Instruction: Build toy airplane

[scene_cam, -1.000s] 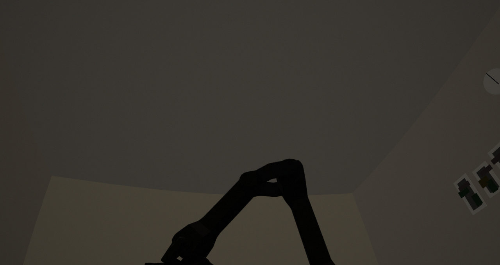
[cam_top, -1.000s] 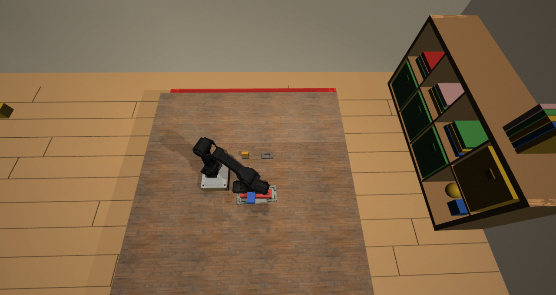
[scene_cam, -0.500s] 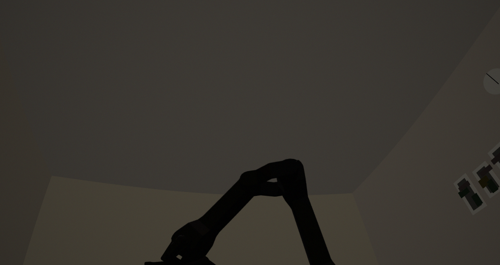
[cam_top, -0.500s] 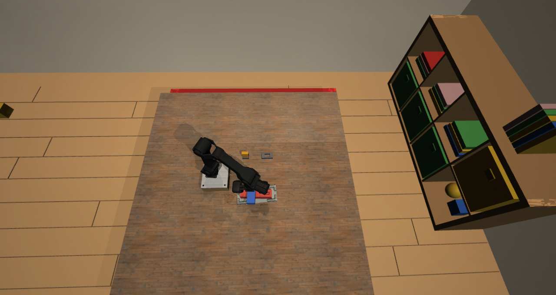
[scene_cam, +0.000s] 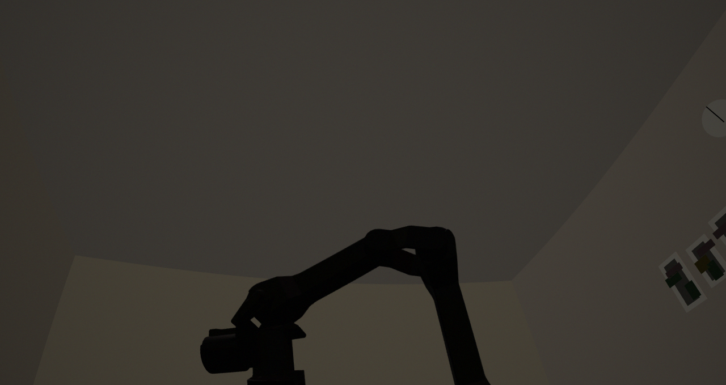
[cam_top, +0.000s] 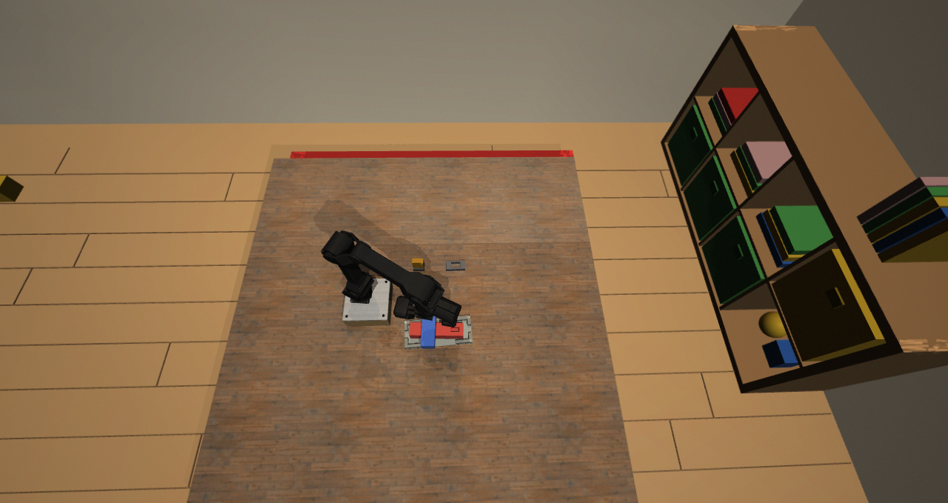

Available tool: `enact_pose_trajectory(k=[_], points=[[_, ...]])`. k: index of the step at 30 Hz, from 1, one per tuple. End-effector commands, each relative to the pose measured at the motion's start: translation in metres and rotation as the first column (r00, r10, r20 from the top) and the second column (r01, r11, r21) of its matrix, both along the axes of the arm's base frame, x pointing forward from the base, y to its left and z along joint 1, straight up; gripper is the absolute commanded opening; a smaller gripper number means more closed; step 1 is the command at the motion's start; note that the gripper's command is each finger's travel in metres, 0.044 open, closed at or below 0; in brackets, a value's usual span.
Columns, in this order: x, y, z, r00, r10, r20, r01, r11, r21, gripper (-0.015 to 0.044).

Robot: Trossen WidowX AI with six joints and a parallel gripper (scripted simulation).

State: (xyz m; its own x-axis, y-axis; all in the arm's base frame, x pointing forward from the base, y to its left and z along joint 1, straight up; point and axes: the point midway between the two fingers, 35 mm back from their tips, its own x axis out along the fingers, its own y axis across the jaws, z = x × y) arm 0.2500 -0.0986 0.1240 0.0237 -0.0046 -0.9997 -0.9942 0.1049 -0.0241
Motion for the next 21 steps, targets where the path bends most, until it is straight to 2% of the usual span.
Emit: enact_pose_trajectory(k=[1, 4, 8, 11, 13, 21], points=[[0.0008, -0.0009, 0.0011, 0.965, -0.264, 0.0, 0.264, 0.965, 0.003, 0.044], [0.0011, -0.001, 0.0013, 0.848, -0.53, -0.001, 0.53, 0.848, 0.01, 0.044], [0.0015, -0.0011, 0.0015, 0.584, -0.812, -0.004, 0.812, 0.584, 0.018, 0.044], [0.0018, -0.0011, 0.0017, 0.326, -0.945, -0.009, 0.945, 0.325, 0.023, 0.044], [0.0019, -0.0012, 0.0018, 0.204, -0.979, -0.011, 0.979, 0.204, 0.025, 0.044], [0.0019, -0.0012, 0.0018, 0.189, -0.982, -0.012, 0.982, 0.188, 0.025, 0.044]])
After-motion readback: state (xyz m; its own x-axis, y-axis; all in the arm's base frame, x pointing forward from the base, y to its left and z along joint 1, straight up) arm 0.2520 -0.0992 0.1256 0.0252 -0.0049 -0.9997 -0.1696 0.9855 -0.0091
